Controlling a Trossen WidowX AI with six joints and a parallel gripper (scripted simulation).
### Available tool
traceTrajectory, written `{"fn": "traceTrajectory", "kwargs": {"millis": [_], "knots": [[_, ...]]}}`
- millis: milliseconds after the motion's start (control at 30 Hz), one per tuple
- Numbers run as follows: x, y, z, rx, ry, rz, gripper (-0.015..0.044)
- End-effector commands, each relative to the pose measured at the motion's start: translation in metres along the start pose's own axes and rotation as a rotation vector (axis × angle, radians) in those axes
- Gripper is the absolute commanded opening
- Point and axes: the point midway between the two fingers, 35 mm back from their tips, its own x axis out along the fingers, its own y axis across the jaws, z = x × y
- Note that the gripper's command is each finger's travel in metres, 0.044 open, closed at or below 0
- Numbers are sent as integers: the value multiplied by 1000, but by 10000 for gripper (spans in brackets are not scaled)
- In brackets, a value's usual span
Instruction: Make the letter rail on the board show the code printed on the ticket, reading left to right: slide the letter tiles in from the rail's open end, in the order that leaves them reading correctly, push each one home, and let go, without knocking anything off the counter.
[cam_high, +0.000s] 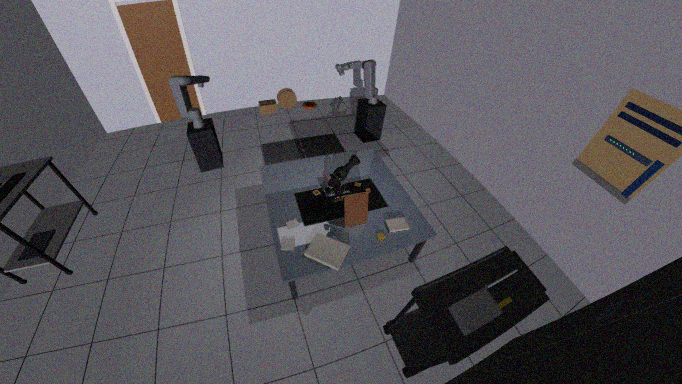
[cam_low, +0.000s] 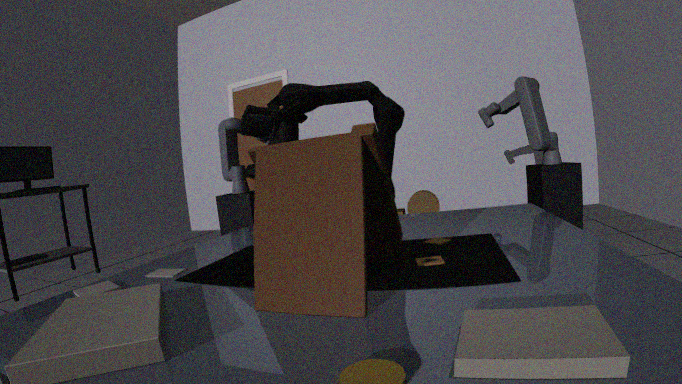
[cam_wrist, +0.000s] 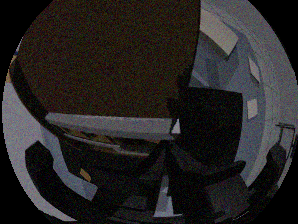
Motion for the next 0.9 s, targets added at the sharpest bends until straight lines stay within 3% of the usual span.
{"fn": "traceTrajectory", "kwargs": {"millis": [0, 867], "knots": [[0, 2, 1, 6, -3, 3, 0], [1, 10, 1, 6, -2, 3, 0]]}}
